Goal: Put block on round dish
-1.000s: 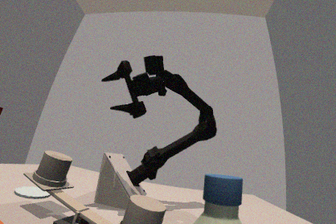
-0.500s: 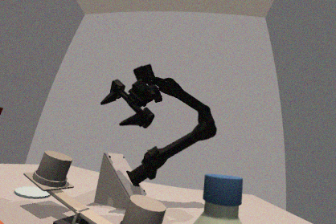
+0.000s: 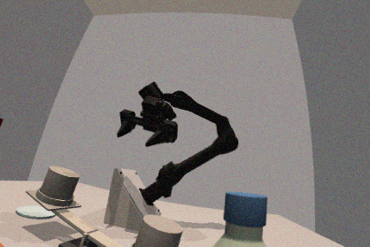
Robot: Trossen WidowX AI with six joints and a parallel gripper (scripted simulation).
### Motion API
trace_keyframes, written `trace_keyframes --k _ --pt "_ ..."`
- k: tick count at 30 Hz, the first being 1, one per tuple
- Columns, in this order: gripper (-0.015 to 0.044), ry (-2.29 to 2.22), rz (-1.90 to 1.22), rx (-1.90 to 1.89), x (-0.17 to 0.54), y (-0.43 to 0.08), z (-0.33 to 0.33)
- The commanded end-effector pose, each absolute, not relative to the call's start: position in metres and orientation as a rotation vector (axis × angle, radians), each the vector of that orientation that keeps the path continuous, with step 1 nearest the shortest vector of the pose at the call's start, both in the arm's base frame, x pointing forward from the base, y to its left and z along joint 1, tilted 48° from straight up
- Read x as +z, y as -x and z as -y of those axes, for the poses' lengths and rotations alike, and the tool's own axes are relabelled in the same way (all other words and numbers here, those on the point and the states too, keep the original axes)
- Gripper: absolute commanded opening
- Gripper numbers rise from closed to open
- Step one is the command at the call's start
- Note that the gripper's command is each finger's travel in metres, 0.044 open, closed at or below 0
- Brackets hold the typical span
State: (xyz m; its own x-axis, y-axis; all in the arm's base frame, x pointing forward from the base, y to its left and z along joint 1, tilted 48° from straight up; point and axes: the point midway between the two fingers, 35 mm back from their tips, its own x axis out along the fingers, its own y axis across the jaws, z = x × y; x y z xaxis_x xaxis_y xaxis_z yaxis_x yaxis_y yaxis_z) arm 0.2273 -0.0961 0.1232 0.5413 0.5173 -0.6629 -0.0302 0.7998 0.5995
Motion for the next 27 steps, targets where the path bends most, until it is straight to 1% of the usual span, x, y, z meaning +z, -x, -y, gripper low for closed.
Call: trace_keyframes --k 1,10,27 --pt "0.044 -0.731 -0.941 0.344 0.125 -0.222 0.087" --pt "0.044 -0.738 -0.942 0.359 0.126 -0.224 0.084" --pt "0.044 -0.321 -0.975 0.759 0.134 -0.269 0.044"
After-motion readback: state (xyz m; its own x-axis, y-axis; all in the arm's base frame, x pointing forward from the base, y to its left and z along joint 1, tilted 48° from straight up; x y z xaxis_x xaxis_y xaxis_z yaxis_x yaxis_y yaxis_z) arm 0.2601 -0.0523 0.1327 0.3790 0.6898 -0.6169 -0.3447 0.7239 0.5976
